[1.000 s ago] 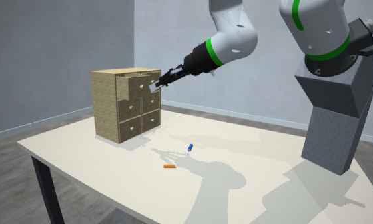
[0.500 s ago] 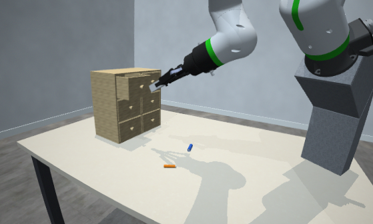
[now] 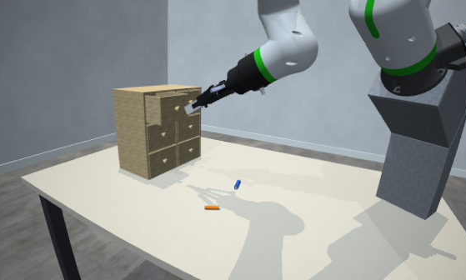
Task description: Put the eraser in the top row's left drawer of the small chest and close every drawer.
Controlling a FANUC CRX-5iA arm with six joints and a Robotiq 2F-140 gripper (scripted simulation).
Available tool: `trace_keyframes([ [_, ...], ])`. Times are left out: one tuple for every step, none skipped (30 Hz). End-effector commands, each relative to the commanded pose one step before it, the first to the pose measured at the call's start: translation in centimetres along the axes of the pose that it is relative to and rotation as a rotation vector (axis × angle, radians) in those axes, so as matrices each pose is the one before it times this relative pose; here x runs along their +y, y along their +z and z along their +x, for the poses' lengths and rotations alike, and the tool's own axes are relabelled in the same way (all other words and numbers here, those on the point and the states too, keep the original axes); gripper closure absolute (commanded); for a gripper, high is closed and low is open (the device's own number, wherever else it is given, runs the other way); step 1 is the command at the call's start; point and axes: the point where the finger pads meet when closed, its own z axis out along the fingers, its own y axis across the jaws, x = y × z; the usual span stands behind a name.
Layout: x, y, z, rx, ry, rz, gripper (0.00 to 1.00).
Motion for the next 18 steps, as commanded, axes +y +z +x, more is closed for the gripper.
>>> trace_keyframes([
  [0.016,0.256,0.17,0.00019,-0.00018,-0.00019,1.0],
  [0.0,0.099,0.057,0.0,0.0,0.0,1.0],
  [0.0,0.103,0.06,0.0,0.0,0.0,1.0],
  [0.0,0.0,0.0,0.0,0.0,0.0,1.0],
  [0.0,0.0,0.0,0.0,0.0,0.0,1.0],
  [0.0,0.108,0.062,0.0,0.0,0.0,1.0],
  [0.0,0.112,0.065,0.0,0.0,0.0,1.0],
  [0.0,0.117,0.067,0.0,0.0,0.0,1.0],
  [-0.001,0.121,0.07,0.0,0.0,0.0,1.0],
  [0.0,0.125,0.072,0.0,0.0,0.0,1.0],
  [0.0,0.129,0.074,0.0,0.0,0.0,1.0],
  [0.0,0.133,0.077,0.0,0.0,0.0,1.0],
  [0.0,0.136,0.078,0.0,0.0,0.0,1.0],
  [0.0,0.139,0.08,0.0,0.0,0.0,1.0],
  [0.0,0.143,0.082,0.0,0.0,0.0,1.0],
  [0.0,0.145,0.084,0.0,0.0,0.0,1.0],
  [0.0,0.148,0.085,0.0,0.0,0.0,1.0],
  [0.0,0.151,0.087,0.0,0.0,0.0,1.0],
])
